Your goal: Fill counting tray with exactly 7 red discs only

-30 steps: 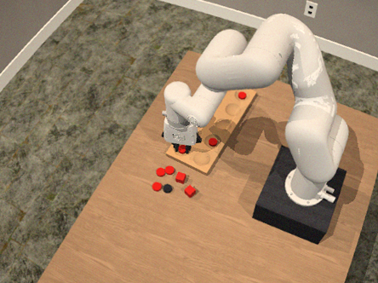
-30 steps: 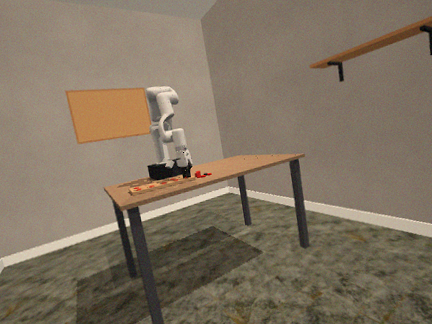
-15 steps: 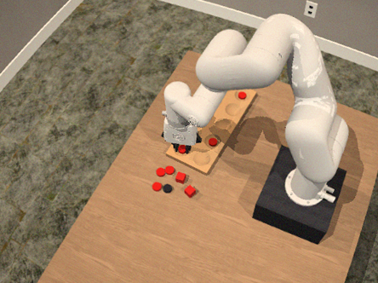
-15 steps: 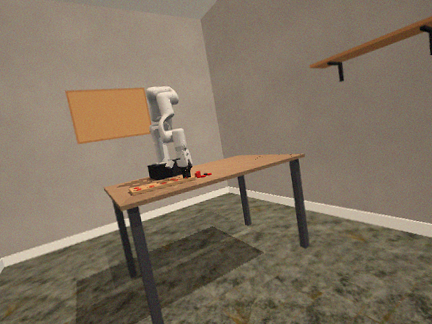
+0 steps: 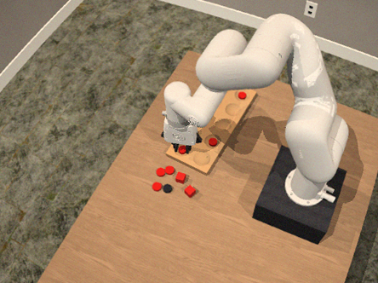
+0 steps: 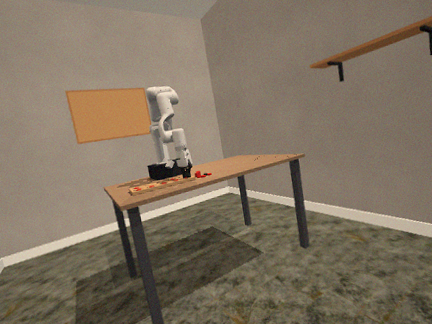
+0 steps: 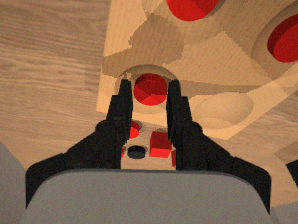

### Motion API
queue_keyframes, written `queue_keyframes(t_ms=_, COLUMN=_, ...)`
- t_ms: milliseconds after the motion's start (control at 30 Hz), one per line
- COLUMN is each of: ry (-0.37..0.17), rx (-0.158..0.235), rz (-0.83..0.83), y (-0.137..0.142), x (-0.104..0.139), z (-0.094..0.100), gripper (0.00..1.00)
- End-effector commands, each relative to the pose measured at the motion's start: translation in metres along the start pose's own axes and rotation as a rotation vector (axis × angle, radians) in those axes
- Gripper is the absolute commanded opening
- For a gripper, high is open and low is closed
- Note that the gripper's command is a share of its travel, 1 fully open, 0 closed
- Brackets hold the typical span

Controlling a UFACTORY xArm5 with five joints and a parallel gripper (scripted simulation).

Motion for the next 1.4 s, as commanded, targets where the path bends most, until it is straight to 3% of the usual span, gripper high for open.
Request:
queue_keyframes(t_ms=0, ry=0.001, rx=-0.003, rz=0.000, y=-0.001, x=-0.001, z=0.001, gripper=0.33)
queue_keyframes(t_ms=533, ry=0.001, rx=-0.003, rz=0.000, y=-0.001, x=-0.001, z=0.003, gripper=0.33)
queue_keyframes(t_ms=867, ry=0.001, rx=-0.003, rz=0.000, y=-0.002, x=0.001, z=0.090, gripper=0.33)
queue_keyframes(t_ms=1067, ry=0.001, rx=-0.003, rz=0.000, y=-0.002, x=0.001, z=0.100, gripper=0.33)
queue_keyframes(t_ms=1100, ry=0.001, rx=-0.003, rz=0.000, y=-0.002, x=0.001, z=0.100, gripper=0.47)
queue_keyframes(t_ms=1367, ry=0.001, rx=-0.003, rz=0.000, y=-0.002, x=0.001, z=0.100, gripper=0.47)
Point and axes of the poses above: the point where the finger pads meet when closed, its own z axis back along the fingers, its own y axis across the jaws, x = y × z, the point moved 5 cm from there along z, back along the fingers, and after that the axes turned 11 degrees about z, right-handed, at the moved point
